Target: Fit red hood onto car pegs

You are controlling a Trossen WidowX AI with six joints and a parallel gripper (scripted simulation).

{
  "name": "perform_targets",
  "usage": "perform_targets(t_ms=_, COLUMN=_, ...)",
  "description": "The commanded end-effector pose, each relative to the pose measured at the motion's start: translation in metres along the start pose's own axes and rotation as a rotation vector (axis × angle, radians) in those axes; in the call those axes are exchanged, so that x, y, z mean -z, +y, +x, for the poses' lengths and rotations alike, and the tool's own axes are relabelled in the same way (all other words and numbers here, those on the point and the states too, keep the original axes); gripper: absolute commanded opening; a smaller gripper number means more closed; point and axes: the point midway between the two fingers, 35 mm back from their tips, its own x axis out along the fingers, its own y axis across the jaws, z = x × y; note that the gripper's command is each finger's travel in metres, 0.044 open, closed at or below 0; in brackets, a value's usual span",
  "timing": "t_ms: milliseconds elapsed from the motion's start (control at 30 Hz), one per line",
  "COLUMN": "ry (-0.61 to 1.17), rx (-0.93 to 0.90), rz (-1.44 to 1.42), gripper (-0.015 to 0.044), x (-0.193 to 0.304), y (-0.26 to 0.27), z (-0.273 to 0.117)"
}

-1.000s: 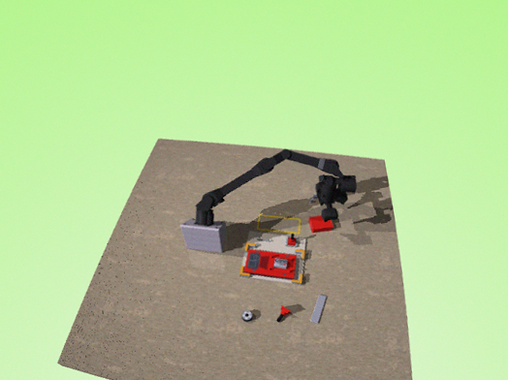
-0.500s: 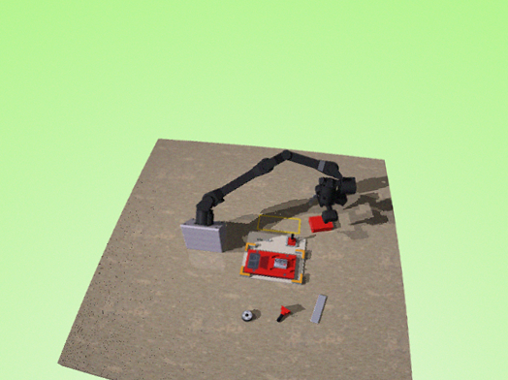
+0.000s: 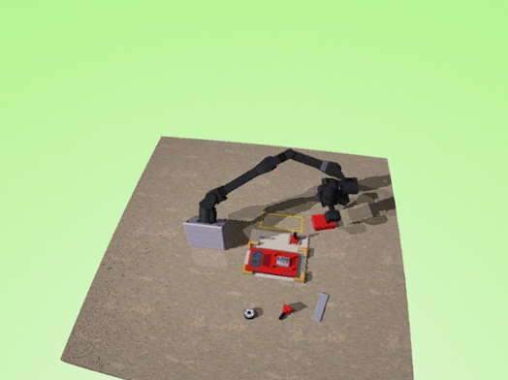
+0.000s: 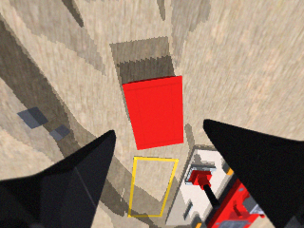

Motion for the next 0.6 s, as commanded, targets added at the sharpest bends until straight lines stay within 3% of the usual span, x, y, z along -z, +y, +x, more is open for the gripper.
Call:
perform_targets(t_ms=0, ry=0.01, rx=-0.002, rz=-0.003, gripper=0.044, x=0.002, y=-0.001, z=0.007)
perform_targets(t_ms=567, ry=0.011, rx=-0.002, rz=-0.023, gripper=0.044, x=0.002, y=-0.001, z=0.02)
